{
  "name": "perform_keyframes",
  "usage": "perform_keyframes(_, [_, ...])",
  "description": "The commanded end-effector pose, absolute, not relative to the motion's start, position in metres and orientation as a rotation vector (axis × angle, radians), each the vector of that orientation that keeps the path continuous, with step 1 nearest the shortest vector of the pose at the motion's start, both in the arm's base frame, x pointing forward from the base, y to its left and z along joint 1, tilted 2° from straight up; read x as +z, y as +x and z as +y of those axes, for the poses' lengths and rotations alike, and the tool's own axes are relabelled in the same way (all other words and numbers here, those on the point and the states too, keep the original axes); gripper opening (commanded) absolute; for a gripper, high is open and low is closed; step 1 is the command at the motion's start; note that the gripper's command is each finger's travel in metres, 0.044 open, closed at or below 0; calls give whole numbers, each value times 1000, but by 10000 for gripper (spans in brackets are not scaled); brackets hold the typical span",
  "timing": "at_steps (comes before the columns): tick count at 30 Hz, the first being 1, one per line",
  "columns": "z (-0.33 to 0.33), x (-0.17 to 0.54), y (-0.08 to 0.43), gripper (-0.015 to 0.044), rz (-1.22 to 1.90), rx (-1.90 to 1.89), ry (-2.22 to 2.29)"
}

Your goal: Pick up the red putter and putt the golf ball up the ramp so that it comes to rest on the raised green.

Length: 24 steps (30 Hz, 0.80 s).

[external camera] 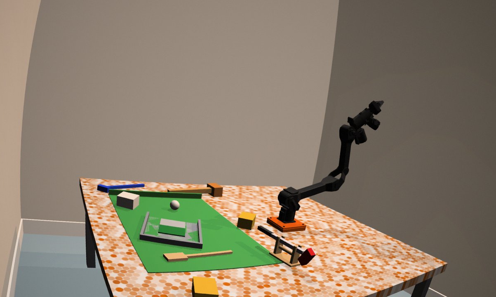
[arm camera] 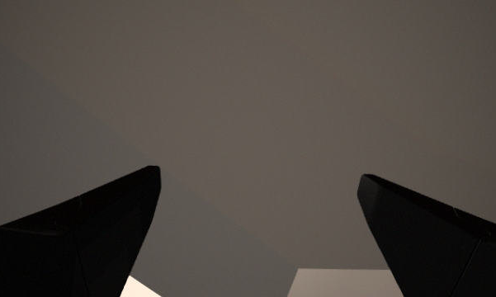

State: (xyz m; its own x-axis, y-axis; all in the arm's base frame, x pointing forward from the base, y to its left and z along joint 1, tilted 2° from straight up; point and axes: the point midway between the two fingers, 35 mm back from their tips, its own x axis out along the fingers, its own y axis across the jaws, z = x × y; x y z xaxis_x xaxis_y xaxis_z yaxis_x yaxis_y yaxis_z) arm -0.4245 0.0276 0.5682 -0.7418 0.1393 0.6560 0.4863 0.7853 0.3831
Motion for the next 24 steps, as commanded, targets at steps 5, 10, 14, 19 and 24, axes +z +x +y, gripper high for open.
perform_keyframes(5, [16,605,-379,440,-2211,-648,-462])
perform_keyframes(10, [8,647,-311,440,-2015,-574,-496])
perform_keyframes(14, [5,674,-247,440,-1848,-502,-526])
perform_keyframes(19, [6,695,-163,440,-1639,-403,-566])
perform_keyframes(24, [13,701,-76,440,-1427,-305,-612])
